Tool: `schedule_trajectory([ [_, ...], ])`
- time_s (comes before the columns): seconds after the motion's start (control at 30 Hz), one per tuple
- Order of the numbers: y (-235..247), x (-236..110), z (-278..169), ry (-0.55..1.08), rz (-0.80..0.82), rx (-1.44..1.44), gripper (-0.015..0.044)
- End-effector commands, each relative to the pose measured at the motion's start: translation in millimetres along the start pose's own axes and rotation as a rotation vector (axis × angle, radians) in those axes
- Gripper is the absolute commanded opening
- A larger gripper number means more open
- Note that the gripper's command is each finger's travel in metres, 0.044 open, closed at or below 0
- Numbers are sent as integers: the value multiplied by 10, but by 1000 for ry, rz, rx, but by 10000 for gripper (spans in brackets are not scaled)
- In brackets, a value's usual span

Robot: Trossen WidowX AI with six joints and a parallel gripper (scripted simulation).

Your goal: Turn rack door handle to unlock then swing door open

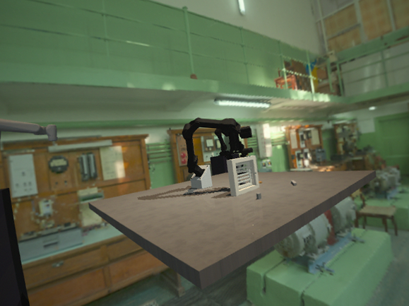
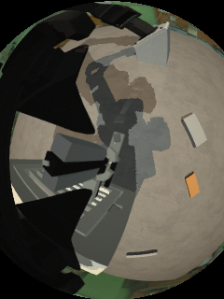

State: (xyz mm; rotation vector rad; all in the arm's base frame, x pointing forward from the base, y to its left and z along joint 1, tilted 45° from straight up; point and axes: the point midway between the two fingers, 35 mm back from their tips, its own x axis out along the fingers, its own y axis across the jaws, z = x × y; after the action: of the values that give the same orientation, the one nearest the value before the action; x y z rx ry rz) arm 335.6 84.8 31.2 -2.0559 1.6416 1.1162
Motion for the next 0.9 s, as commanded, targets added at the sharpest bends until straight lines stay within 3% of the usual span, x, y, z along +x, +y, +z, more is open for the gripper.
schedule_trajectory([
  [0.0,3,4,-6,4,1,151,286],
  [0.87,2,3,-6,3,-2,1439,286],
])
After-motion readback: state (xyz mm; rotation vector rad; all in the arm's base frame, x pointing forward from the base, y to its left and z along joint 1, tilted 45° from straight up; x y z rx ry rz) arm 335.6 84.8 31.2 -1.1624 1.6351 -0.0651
